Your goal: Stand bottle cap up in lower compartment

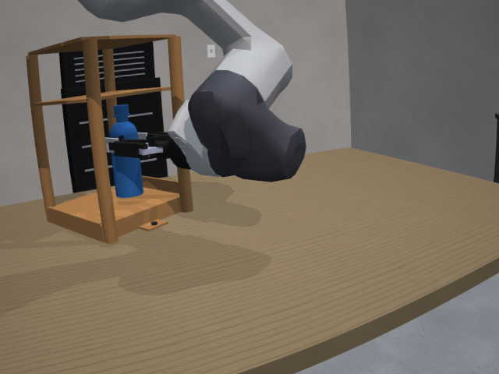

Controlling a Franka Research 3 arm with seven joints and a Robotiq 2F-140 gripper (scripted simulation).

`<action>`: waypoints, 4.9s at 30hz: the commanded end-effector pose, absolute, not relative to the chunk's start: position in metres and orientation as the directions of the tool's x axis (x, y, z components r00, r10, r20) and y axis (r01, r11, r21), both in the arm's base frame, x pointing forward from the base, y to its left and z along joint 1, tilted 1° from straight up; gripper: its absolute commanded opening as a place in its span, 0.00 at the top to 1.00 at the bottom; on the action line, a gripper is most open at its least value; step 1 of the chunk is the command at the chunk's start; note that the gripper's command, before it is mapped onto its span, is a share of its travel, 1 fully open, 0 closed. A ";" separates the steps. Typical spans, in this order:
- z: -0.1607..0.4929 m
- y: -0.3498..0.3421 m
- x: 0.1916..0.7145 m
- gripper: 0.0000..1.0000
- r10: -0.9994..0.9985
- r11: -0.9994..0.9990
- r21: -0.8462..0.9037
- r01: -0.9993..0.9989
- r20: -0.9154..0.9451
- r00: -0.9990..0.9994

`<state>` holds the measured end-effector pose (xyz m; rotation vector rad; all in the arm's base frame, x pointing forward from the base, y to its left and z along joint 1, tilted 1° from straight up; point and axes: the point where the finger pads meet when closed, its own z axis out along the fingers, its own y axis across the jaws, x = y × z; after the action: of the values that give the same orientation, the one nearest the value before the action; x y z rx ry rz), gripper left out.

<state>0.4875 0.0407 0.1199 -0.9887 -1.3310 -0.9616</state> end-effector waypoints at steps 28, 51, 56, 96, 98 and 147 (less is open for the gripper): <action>0.120 0.041 0.489 1.00 0.003 0.306 -0.010 0.952 1.000 0.010; 0.098 0.041 0.489 1.00 0.003 0.306 -0.010 0.952 1.000 0.010; 0.098 0.041 0.489 1.00 0.003 0.306 -0.010 0.952 1.000 0.010; 0.098 0.041 0.489 0.54 0.003 0.306 -0.010 0.952 1.000 0.010; 0.098 0.041 0.489 0.54 0.003 0.306 -0.010 0.952 1.000 0.010; 0.122 0.037 0.490 0.54 0.003 0.306 -0.010 0.952 1.000 0.010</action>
<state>0.4899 0.0389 0.1214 -0.9804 -1.3416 -0.9720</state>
